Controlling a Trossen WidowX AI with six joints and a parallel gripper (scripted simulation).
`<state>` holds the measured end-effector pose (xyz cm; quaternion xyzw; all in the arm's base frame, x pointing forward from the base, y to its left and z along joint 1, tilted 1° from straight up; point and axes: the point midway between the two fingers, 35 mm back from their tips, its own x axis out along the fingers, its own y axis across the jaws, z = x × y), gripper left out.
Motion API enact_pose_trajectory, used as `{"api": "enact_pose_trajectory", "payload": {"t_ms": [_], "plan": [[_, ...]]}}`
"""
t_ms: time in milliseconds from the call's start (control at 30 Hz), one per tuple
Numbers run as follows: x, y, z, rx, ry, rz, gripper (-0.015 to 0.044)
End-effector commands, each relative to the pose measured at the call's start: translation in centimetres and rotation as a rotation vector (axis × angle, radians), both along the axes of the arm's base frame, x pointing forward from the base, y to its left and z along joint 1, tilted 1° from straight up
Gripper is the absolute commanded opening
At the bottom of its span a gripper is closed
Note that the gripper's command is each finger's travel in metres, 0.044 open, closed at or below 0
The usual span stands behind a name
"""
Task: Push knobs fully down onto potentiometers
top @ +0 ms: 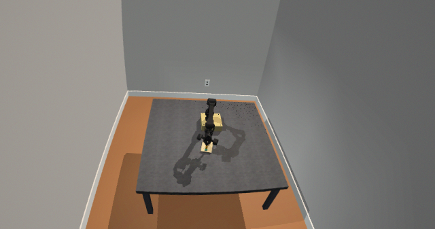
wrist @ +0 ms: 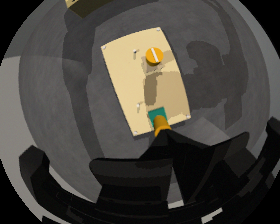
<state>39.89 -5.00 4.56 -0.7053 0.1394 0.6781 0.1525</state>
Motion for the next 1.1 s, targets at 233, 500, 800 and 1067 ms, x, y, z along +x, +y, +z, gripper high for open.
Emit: {"api": "enact_pose_trajectory", "payload": {"t_ms": [233,500,800,1067], "plan": [[0.16,-0.07,-0.86,-0.004,0.004,0.003,0.0000],[0.16,-0.07,-0.89,-0.004,0.004,0.003,0.0000],[0.16,-0.07,-0.96,-0.004,0.004,0.003,0.0000],[0.16,-0.07,-0.96,-0.004,0.004,0.003,0.0000]]}}
